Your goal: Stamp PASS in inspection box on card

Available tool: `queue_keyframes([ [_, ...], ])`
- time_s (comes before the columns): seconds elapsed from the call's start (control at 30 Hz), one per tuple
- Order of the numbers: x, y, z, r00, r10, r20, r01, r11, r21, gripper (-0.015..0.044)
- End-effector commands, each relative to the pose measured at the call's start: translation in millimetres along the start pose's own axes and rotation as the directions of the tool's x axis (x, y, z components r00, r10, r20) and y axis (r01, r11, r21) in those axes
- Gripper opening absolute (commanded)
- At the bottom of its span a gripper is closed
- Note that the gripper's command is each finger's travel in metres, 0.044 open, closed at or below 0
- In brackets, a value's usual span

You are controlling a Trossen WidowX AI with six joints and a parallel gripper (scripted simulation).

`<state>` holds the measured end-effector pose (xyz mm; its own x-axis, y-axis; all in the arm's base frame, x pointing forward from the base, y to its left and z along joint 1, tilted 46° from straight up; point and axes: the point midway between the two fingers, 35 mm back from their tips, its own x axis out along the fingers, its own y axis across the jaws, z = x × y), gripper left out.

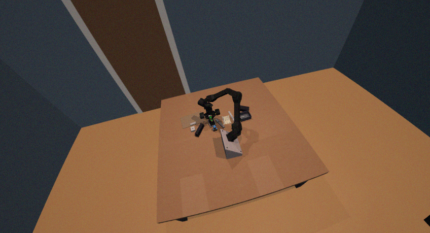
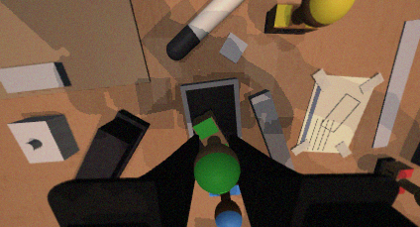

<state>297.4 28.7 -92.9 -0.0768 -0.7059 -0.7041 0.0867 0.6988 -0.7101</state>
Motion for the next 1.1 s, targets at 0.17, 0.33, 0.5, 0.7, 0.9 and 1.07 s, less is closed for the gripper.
queue_keyframes([
  [0.17,8,-2,-2,1.0,-0.007,-0.002,0.007,1.0,-0.008,0.0],
  [0.33,11,-2,-2,1.0,-0.007,-0.002,0.007,1.0,-0.008,0.0],
  [0.5,14,-2,-2,1.0,-0.008,-0.002,0.008,1.0,-0.008,0.0],
  [0.7,18,-2,-2,1.0,-0.009,-0.002,0.009,1.0,-0.008,0.0],
  [0.9,20,-2,-3,1.0,-0.009,-0.002,0.009,1.0,-0.008,0.0],
  [1.07,20,-2,-3,1.0,-0.008,-0.002,0.008,1.0,-0.004,0.0],
])
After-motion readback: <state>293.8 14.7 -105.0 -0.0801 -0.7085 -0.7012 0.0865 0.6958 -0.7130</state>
